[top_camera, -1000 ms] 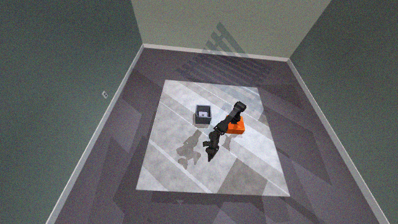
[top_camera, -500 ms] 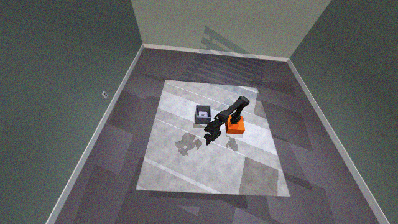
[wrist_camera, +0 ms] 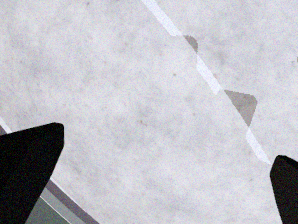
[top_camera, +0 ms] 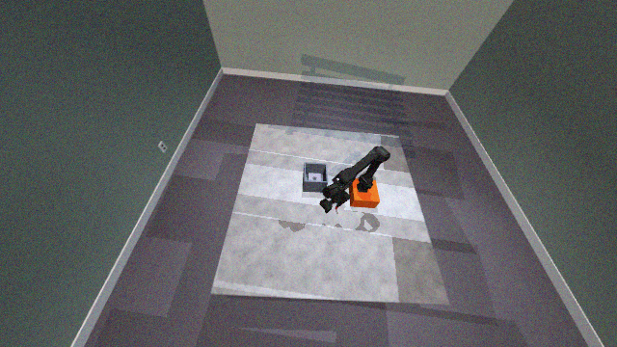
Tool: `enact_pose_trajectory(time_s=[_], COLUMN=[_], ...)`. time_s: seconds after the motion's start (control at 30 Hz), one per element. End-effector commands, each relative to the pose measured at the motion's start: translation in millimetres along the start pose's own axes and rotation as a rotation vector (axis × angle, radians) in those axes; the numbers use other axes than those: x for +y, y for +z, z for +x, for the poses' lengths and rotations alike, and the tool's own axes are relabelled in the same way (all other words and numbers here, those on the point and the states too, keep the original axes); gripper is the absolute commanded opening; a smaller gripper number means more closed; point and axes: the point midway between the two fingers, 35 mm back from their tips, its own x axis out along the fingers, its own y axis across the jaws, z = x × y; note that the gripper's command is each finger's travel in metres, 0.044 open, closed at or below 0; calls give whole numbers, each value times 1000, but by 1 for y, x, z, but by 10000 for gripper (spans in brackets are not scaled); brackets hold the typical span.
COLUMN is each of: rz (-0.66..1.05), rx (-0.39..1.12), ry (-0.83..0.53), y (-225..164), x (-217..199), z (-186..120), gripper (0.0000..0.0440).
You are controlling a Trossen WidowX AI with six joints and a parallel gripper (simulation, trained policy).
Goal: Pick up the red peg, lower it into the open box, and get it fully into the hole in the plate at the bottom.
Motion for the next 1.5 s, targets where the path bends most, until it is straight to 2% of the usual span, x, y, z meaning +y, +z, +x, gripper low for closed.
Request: enact_pose_trajectory(time_s=[0.0, 0.4, 0.77, 1.13, 1.47], rz=[44, 175, 229, 245, 261], rx=[-24, -102, -171, -238, -286], ry=[-54, -240, -355, -409, -398], y=[6, 18, 26, 37, 50], x=[-19, -81, -118, -138, -146], z=[2, 7, 16, 36, 64], gripper=[440, 440, 440, 438, 431])
